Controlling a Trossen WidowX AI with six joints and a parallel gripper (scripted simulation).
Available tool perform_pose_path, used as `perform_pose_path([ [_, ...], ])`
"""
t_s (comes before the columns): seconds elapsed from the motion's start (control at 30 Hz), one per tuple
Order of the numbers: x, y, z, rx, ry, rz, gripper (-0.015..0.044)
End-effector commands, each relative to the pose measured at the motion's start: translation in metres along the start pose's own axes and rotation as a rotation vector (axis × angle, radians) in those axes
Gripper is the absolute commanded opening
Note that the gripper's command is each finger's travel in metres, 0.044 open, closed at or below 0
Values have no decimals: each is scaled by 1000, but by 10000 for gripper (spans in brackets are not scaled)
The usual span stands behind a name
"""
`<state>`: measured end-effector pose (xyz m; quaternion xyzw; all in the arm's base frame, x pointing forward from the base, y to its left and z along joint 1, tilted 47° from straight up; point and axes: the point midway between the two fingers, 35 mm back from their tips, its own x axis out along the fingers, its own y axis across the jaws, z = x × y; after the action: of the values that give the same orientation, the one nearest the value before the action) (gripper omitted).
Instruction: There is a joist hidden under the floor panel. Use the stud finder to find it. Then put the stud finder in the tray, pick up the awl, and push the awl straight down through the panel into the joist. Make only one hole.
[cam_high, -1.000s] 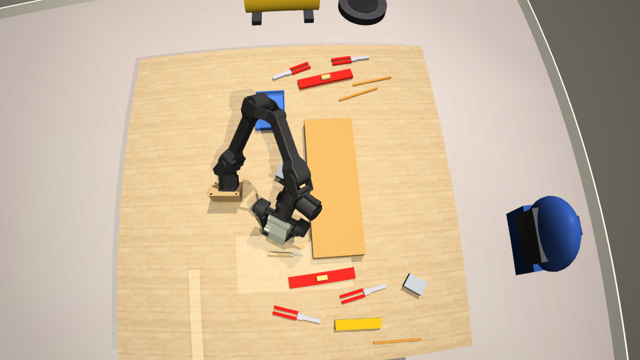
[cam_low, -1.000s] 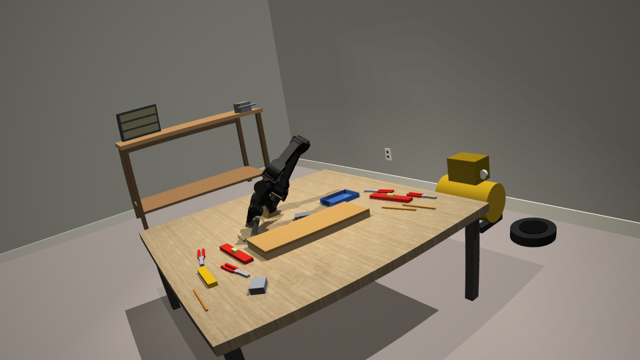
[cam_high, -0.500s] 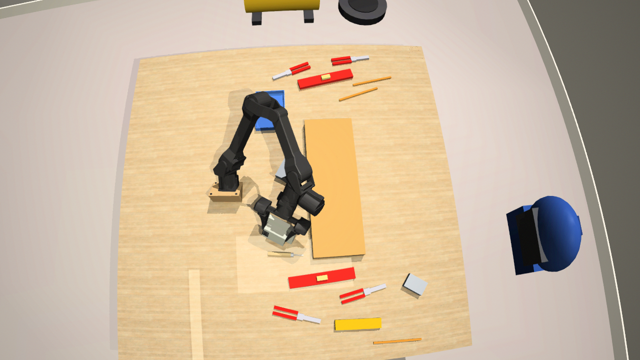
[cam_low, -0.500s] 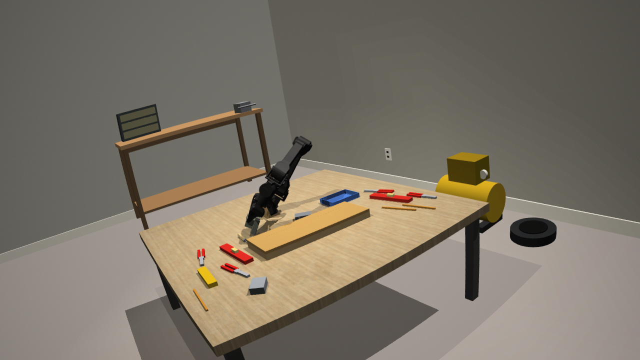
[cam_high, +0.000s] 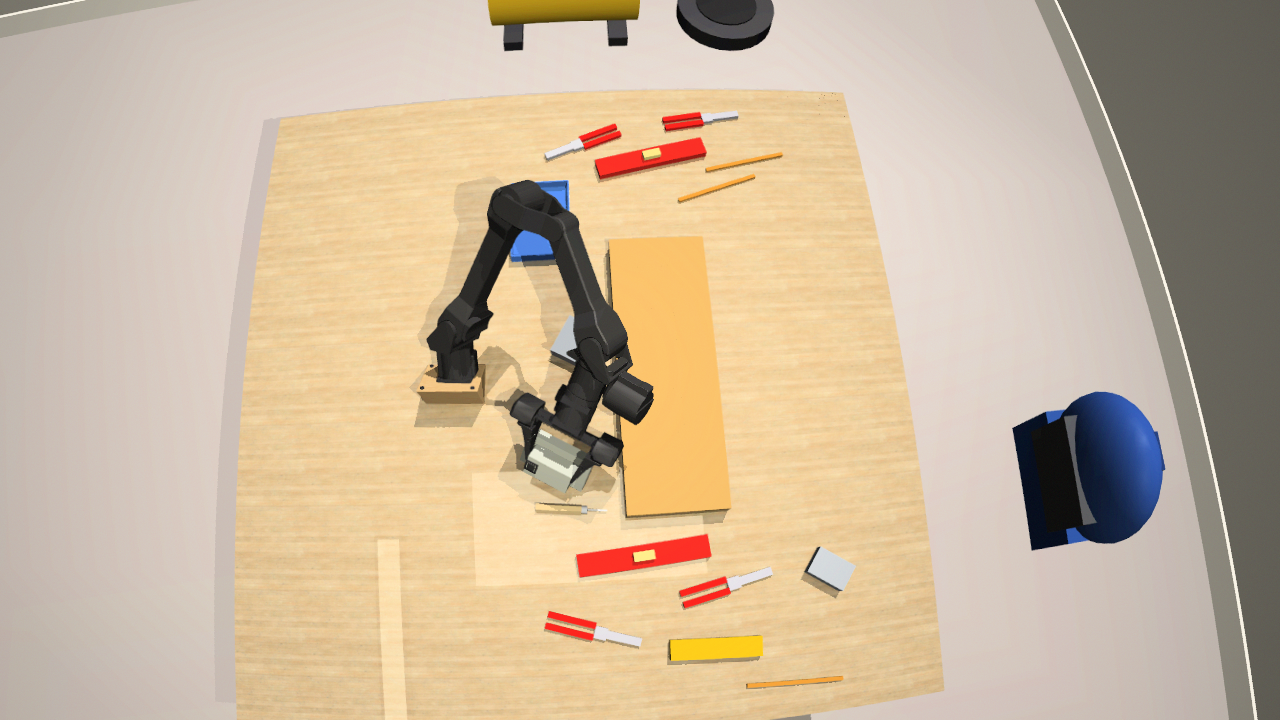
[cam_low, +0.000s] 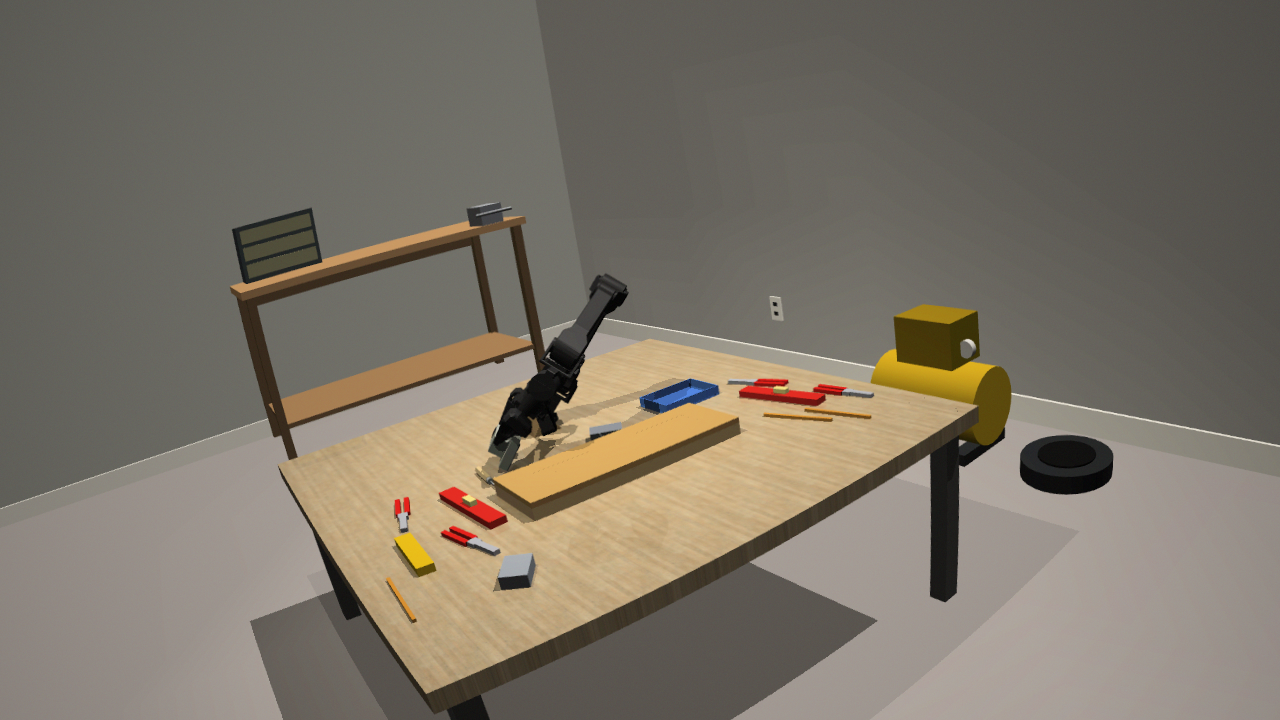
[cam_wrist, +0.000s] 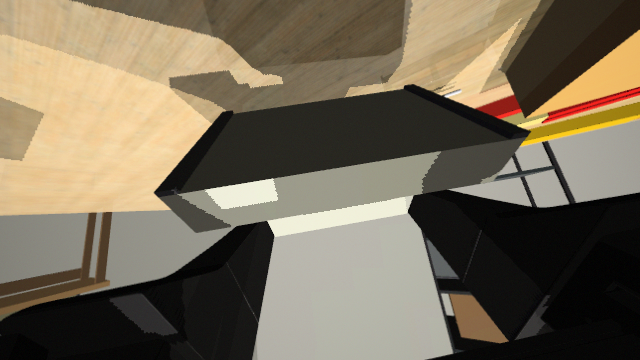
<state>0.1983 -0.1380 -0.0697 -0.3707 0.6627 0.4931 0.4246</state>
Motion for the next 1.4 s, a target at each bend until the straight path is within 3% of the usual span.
perform_pose_path([
  [0.0, -1, 0, -2, 8, 36, -3, 0],
  [0.73, -1, -1, 4, 3, 169, -7, 0],
  [0.87, -9, 1, -16, 6, 224, -27, 0],
  [1.37, 0, -1, -5, 4, 219, -25, 0],
])
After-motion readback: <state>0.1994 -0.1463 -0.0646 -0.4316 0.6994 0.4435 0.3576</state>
